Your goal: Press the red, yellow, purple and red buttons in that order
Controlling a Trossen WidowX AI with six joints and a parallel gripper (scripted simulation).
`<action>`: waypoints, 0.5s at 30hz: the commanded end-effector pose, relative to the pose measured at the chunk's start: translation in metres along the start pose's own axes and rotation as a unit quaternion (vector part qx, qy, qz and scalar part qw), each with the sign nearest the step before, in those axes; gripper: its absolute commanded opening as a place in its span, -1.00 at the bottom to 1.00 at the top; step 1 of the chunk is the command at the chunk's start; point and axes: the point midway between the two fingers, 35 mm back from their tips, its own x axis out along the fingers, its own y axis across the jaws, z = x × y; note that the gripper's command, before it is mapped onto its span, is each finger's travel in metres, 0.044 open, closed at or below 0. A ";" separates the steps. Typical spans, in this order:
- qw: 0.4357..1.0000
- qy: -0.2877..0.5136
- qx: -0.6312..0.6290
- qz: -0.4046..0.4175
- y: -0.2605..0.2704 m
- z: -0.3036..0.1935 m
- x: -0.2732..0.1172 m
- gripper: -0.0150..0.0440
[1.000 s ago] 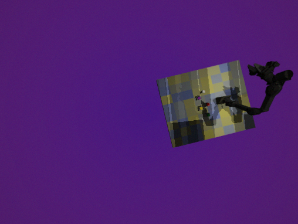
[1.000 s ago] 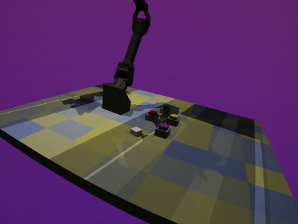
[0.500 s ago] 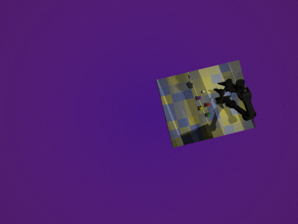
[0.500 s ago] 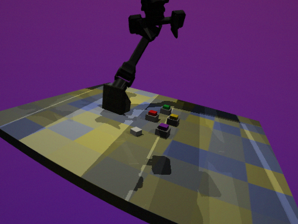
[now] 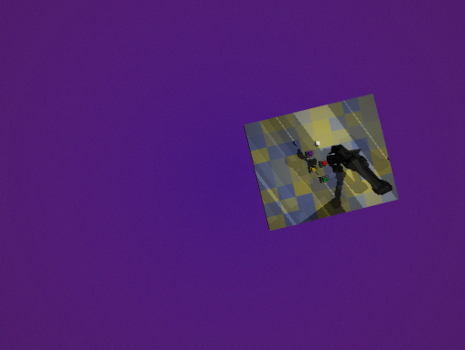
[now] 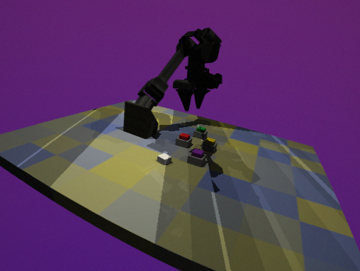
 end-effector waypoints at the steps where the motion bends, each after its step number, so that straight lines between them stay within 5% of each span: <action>1: 0.996 0.054 -0.071 0.025 0.020 -0.024 0.018 0.86; 5: 0.996 0.054 -0.071 0.025 0.020 -0.024 0.018 0.86; 11: 0.996 0.054 -0.071 0.026 0.023 -0.030 0.077 0.33; 15: 0.996 0.054 -0.071 0.026 0.023 -0.031 0.079 -0.03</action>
